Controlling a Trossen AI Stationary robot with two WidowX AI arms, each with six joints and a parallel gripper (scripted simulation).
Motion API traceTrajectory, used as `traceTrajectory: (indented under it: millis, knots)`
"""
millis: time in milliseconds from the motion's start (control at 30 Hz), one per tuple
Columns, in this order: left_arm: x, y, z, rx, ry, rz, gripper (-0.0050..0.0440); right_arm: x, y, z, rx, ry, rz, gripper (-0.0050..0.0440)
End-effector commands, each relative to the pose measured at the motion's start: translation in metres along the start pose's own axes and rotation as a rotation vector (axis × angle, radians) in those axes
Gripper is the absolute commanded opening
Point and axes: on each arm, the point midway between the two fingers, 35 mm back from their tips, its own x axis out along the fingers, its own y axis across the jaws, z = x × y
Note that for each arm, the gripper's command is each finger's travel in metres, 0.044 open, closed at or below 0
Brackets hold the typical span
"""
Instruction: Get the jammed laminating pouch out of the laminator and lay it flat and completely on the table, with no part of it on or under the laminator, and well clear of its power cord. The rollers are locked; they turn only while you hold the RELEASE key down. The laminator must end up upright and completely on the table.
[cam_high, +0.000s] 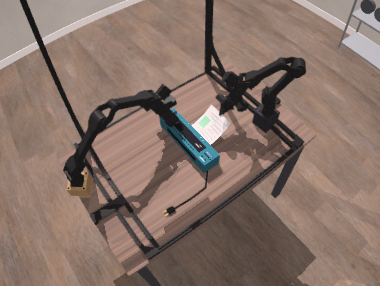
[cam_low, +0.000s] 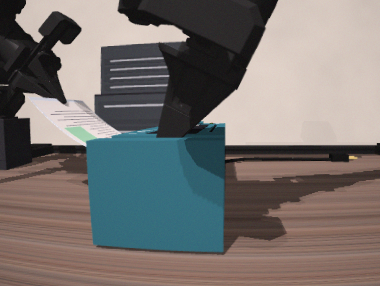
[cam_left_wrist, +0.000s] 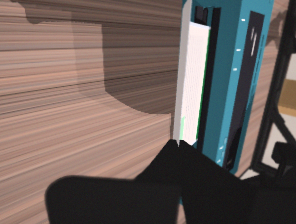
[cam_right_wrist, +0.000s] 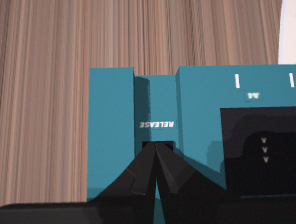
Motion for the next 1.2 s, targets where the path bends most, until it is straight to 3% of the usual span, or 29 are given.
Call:
traceTrajectory:
  millis: [0,467,567,1033,1167]
  knots:
    - [-0.021,-0.006,0.000,-0.006,-0.004,-0.018,-0.0050,0.000,0.001,-0.001,-0.002,0.008,0.002,-0.0050]
    - [-0.021,-0.006,0.000,-0.006,-0.004,-0.018,-0.0050,0.000,0.001,-0.001,-0.002,0.008,0.002,-0.0050]
    - [-0.041,-0.006,0.000,-0.006,-0.004,-0.017,-0.0050,0.000,0.001,-0.001,-0.002,0.008,0.002,-0.0050]
    - [-0.041,-0.006,0.000,-0.006,-0.004,-0.017,-0.0050,0.000,0.001,-0.001,-0.002,0.008,0.002,-0.0050]
    - [-0.061,-0.005,0.000,-0.007,-0.003,-0.016,-0.0050,0.000,0.001,-0.001,-0.002,0.008,0.002,-0.0050]
